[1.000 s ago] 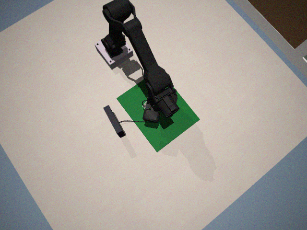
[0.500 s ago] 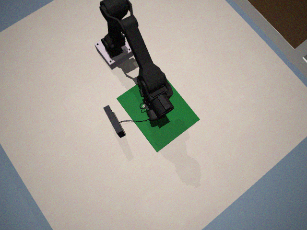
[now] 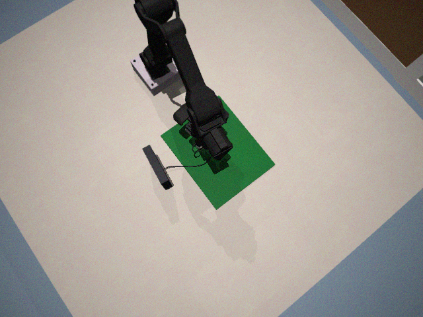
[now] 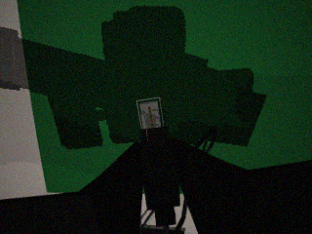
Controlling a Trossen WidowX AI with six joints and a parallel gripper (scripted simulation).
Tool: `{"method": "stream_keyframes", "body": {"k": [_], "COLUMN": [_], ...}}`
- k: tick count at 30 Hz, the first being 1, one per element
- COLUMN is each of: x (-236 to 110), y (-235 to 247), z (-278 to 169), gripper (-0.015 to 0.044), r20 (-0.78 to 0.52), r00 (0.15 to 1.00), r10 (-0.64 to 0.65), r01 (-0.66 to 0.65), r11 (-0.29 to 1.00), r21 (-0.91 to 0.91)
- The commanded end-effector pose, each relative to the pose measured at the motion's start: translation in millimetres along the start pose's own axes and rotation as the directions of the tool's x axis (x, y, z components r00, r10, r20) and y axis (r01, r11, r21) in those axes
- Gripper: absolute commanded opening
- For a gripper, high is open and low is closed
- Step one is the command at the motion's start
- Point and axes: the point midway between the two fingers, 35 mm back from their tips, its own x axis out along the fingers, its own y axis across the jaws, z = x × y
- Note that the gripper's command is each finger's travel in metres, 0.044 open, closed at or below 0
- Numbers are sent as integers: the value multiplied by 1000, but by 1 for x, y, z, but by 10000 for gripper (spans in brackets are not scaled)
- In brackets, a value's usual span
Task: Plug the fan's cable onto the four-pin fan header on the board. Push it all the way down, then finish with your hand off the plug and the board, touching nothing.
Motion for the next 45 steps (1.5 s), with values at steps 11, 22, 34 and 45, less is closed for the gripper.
{"method": "stream_keyframes", "body": {"k": [11, 22, 34, 45], "x": [-4, -4, 18, 18], "y": [0, 1, 1, 1], "z": [5, 7, 8, 8], "gripper": [0, 0, 0, 0], "r20": [2, 2, 2, 2], "r00": [1000, 1000, 1000, 1000], "r10": [-12, -12, -12, -12], "r01": [12, 12, 12, 12], "r11": [997, 997, 998, 998], "r21": [-74, -70, -55, -55]}}
